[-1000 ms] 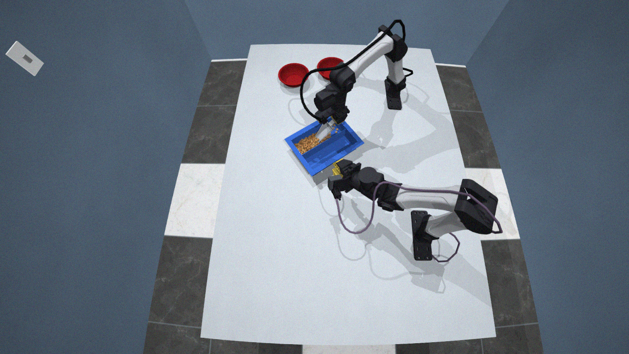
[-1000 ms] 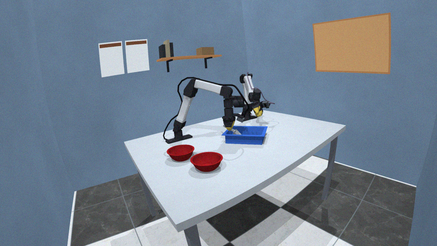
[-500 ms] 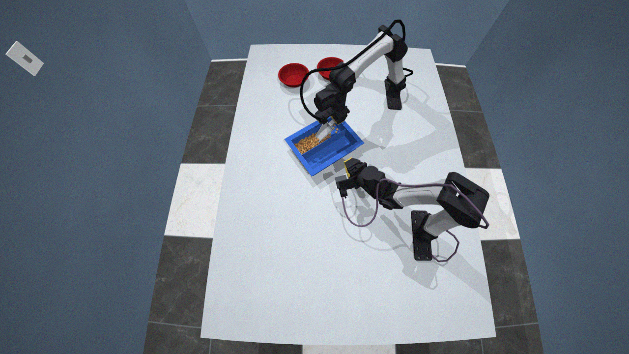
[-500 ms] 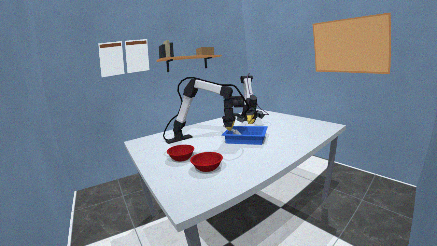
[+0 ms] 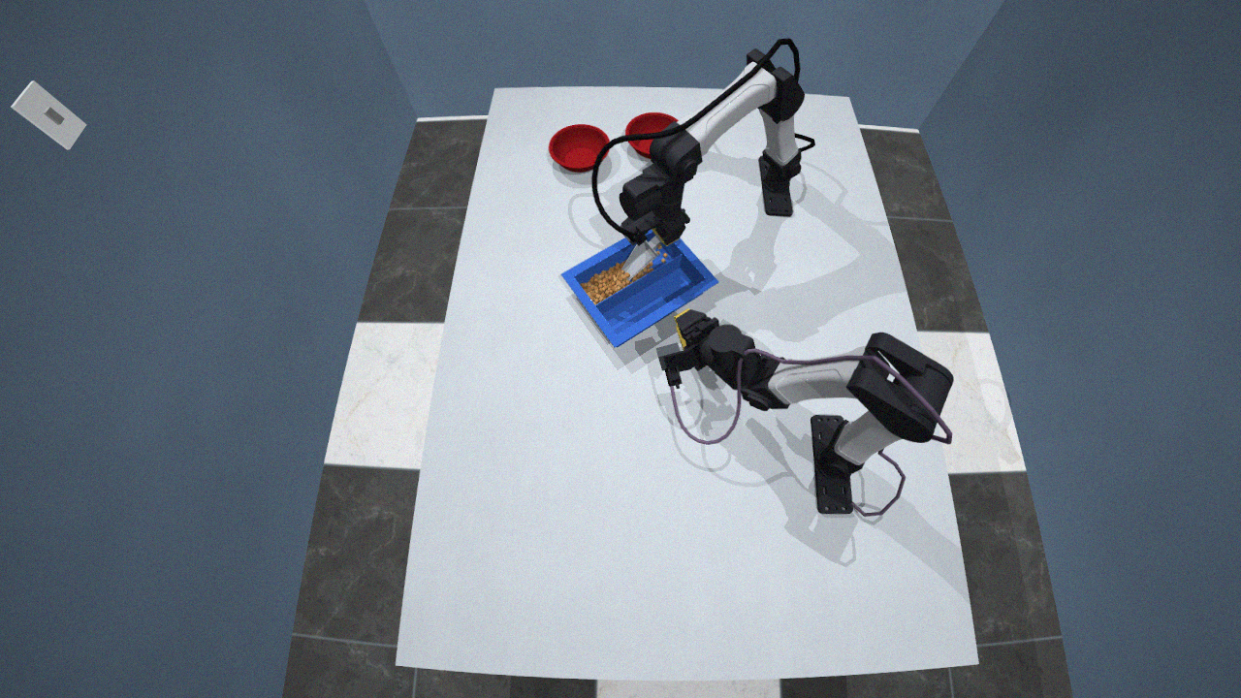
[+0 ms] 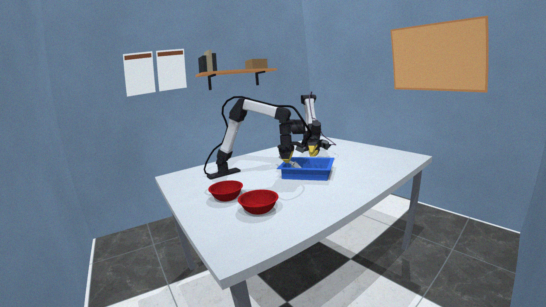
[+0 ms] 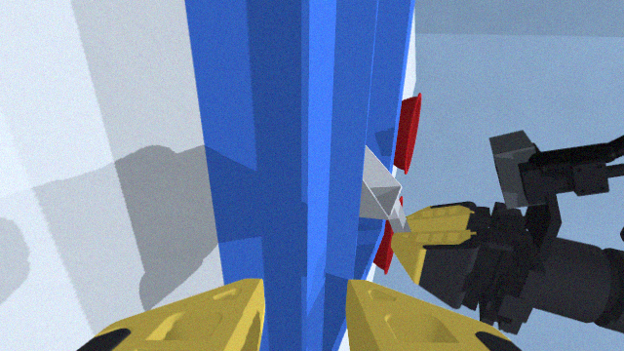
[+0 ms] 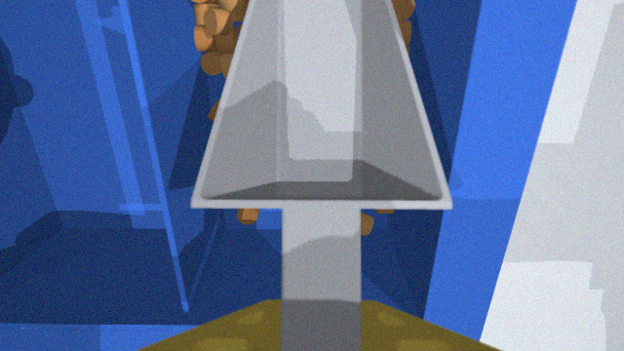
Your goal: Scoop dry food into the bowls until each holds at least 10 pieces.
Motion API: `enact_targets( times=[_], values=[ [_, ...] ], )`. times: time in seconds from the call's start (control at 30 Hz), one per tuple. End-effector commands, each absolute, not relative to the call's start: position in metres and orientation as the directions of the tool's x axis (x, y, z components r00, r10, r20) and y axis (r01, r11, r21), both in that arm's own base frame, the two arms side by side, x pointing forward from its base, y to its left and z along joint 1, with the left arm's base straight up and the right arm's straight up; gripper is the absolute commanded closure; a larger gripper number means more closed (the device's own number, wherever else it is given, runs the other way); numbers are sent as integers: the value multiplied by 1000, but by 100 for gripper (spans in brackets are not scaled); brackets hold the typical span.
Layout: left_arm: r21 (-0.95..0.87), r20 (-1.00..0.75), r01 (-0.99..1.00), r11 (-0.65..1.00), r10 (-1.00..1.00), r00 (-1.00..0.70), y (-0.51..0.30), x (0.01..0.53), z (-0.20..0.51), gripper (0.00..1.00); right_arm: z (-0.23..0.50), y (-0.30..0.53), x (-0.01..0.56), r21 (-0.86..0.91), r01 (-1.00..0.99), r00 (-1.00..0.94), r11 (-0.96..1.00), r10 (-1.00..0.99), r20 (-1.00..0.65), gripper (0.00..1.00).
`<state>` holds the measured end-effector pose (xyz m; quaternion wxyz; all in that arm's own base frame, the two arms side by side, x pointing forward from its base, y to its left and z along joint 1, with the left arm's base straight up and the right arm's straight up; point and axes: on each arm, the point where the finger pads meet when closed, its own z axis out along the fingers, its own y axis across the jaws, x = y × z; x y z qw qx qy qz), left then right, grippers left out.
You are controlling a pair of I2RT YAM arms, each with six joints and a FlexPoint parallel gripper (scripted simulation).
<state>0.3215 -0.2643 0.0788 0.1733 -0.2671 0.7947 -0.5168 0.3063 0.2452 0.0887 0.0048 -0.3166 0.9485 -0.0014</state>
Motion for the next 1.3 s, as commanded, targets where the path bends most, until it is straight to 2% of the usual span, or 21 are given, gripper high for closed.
enact_targets(
  times=[0.0, 1.27],
  values=[
    [-920, -4, -233, 313, -604, -797, -274, 329, 81, 72, 96, 247, 311, -13, -597, -801, 802, -598, -28, 100],
    [-916, -1, -240, 321, -602, -799, -303, 349, 63, 72, 96, 247, 311, -13, -597, -801, 802, -598, -28, 100]
  ],
)
